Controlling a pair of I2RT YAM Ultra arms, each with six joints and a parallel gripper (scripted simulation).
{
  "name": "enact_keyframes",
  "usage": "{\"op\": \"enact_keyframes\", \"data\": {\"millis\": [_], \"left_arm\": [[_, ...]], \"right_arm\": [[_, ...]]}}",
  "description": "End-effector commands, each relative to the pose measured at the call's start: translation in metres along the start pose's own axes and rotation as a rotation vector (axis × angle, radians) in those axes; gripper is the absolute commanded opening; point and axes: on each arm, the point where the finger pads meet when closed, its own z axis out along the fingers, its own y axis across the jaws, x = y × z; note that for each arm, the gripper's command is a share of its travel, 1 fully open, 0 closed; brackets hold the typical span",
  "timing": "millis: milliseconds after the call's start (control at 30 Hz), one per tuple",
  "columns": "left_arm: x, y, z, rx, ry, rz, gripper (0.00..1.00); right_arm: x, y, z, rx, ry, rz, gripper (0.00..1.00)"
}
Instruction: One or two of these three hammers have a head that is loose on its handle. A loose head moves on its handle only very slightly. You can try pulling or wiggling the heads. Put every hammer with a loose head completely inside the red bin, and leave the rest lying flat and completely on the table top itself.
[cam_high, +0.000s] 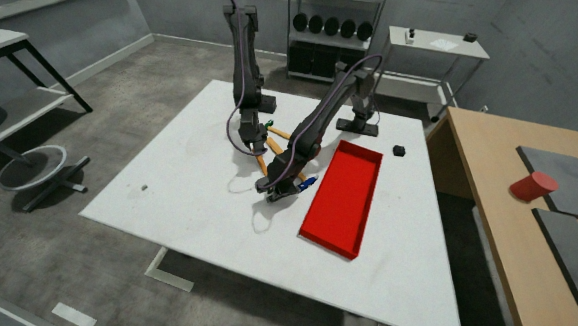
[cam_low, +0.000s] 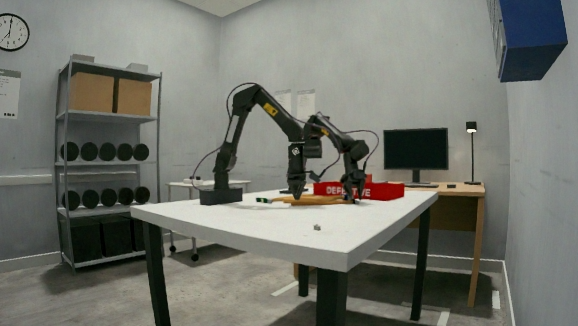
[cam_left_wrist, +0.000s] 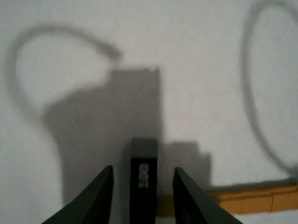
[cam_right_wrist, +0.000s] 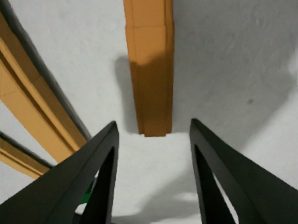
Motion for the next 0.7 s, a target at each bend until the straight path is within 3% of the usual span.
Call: {"op": "enact_keyframes", "data": {"millis": [0, 567, 600, 667], "left_arm": [[-0.023, -0.004, -0.004, 0.003, -0.029, 0.009, 0.37], [-0.032, -0.001, 0.005, -0.006, -0.05, 0.013, 0.37], [-0.032, -0.001, 0.005, -0.006, -0.05, 0.013, 0.37], [-0.032, -0.001, 0.005, -0.006, -0.05, 0.013, 0.37]], "right_arm": [[0.002, 0.002, 0.013, 0.005, 0.011, 0.0, 0.47], [0.002, 0.002, 0.022, 0.005, 0.012, -0.001, 0.47], [0.002, 0.002, 0.022, 0.005, 0.012, -0.001, 0.42], [0.002, 0.002, 0.022, 0.005, 0.012, -0.001, 0.42]]}}
